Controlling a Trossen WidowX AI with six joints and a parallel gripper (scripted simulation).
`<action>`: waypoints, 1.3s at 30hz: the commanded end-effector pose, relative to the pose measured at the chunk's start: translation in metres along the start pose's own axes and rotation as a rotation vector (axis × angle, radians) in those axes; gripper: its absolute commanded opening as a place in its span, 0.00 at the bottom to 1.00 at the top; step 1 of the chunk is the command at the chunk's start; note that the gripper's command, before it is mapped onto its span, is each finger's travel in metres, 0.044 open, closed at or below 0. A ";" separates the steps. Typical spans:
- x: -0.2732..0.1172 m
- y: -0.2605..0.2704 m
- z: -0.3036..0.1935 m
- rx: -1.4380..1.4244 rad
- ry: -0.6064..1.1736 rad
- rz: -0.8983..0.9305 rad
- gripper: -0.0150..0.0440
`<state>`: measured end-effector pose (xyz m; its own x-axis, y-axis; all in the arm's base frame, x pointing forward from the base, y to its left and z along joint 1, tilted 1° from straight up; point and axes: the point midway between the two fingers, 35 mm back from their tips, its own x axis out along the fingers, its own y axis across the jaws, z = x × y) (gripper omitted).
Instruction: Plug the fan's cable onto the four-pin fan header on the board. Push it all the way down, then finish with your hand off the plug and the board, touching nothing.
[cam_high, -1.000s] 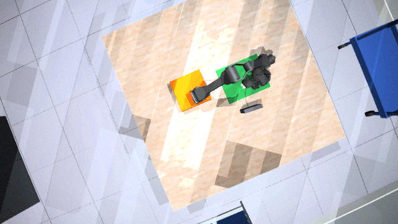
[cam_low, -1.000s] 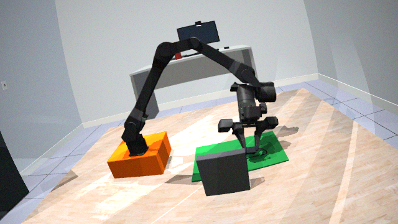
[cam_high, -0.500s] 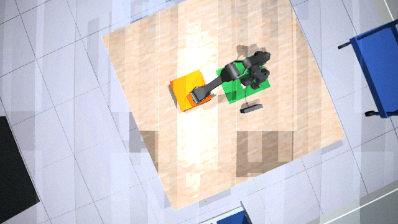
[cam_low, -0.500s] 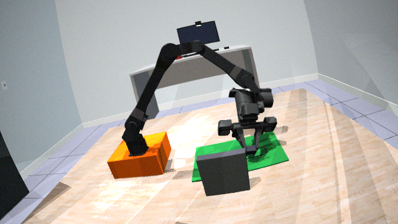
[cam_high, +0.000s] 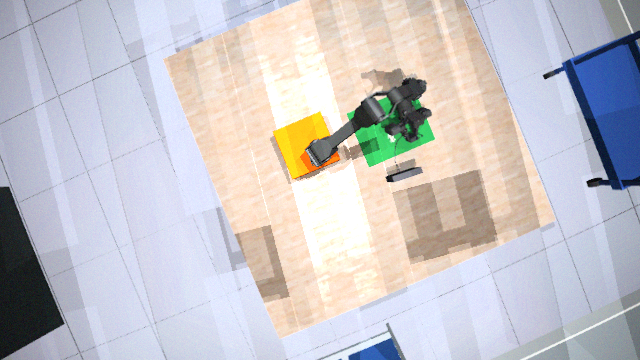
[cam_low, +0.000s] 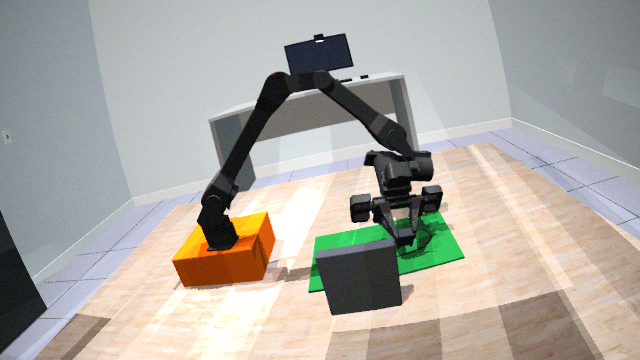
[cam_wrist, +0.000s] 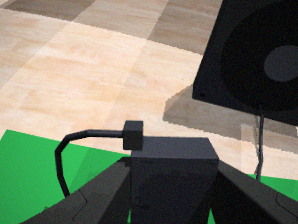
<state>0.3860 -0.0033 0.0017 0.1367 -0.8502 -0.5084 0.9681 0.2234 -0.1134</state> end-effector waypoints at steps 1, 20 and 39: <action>-0.002 0.000 -0.001 0.009 -0.057 0.017 0.25; -0.021 0.006 -0.002 0.052 -0.297 0.137 0.25; -0.030 0.007 0.001 0.059 -0.346 0.174 0.25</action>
<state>0.3885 0.0236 0.0151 0.3543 -0.9152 -0.1921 0.9329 0.3601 0.0049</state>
